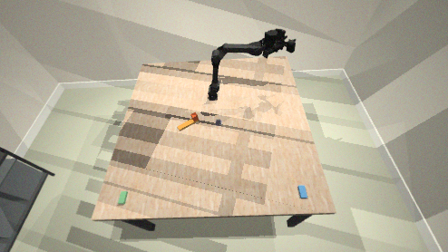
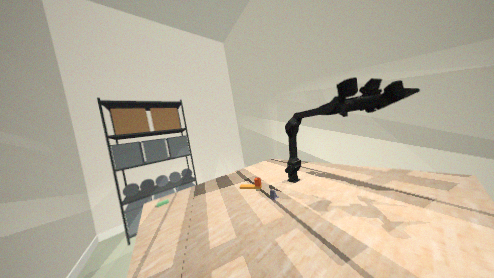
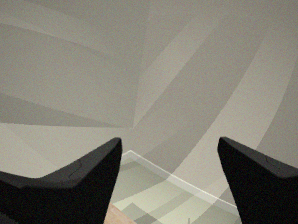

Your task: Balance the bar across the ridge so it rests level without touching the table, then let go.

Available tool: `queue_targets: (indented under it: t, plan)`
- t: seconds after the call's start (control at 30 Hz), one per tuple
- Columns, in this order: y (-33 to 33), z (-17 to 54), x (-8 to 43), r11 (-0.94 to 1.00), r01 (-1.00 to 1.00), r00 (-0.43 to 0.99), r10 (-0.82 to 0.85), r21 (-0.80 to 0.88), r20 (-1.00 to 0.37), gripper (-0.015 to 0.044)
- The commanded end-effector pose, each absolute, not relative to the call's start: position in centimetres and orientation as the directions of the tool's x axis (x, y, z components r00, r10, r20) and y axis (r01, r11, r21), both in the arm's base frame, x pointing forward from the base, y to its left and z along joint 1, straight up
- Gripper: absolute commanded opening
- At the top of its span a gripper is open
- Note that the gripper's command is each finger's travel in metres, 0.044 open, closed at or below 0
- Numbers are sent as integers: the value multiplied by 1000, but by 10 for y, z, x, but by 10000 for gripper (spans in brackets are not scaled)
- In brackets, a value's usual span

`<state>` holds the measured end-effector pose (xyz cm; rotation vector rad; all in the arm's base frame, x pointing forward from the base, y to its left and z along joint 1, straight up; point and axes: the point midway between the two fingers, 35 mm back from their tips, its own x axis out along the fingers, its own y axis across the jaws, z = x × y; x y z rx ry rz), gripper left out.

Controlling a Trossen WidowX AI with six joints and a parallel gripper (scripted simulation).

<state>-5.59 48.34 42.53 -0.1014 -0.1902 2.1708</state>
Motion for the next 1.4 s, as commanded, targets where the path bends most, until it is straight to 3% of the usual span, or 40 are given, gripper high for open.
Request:
queue_targets:
  t: [0.0, 0.63, 1.37]
  plan:
    - [486, 414, -31, -513, -850, -512, 858, -125, -36, 315]
    - [472, 381, 116, -177, -984, -172, 971, -18, -165, 315]
    - [405, 337, 249, 214, -976, 194, 924, 26, -331, 315]
